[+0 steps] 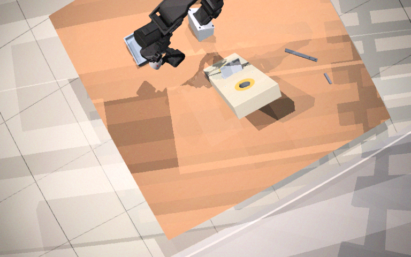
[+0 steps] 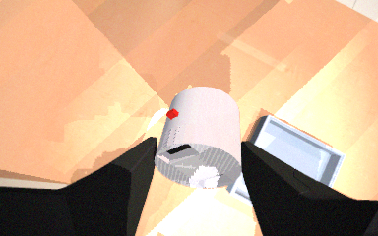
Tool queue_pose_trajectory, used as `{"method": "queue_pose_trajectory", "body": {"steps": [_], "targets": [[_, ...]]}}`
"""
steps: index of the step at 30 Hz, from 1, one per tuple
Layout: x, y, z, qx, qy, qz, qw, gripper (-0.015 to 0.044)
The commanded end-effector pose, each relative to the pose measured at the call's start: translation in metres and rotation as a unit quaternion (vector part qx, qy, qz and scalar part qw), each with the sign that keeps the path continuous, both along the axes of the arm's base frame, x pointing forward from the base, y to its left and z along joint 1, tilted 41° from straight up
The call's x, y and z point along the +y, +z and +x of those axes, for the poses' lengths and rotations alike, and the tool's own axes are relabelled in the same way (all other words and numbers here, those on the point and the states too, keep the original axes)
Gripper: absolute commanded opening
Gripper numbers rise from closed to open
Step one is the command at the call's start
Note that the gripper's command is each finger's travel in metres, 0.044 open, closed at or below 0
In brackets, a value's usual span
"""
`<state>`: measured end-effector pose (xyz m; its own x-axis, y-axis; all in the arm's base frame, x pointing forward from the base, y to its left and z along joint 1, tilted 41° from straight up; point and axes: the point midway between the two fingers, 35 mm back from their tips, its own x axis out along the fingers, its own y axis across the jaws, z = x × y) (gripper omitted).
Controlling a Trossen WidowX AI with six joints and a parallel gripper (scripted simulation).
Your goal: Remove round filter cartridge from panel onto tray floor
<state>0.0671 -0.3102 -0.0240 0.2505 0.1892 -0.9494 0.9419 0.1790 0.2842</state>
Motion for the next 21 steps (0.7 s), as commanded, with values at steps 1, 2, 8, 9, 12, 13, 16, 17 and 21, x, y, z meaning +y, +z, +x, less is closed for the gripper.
{"method": "queue_pose_trajectory", "body": {"steps": [1, 2, 8, 9, 12, 13, 16, 17, 21], "targets": [[-0.003, -0.001, -0.003, 0.008, -0.009, -0.006, 1.000, 0.0000], [-0.002, -0.004, -0.006, 0.012, -0.013, -0.006, 1.000, 0.0000], [0.008, -0.039, -0.046, 0.059, -0.067, -0.003, 0.996, 0.0000], [0.011, -0.044, -0.053, 0.067, -0.076, -0.002, 0.995, 0.0000], [0.021, -0.060, -0.072, 0.091, -0.104, 0.001, 0.990, 0.0000], [0.024, -0.065, -0.078, 0.099, -0.113, 0.002, 0.989, 0.0000], [0.036, -0.080, -0.097, 0.122, -0.141, 0.006, 0.982, 0.0000], [0.041, -0.084, -0.102, 0.130, -0.150, 0.007, 0.980, 0.0000], [0.060, -0.101, -0.124, 0.161, -0.186, 0.014, 0.969, 0.0000]]}}
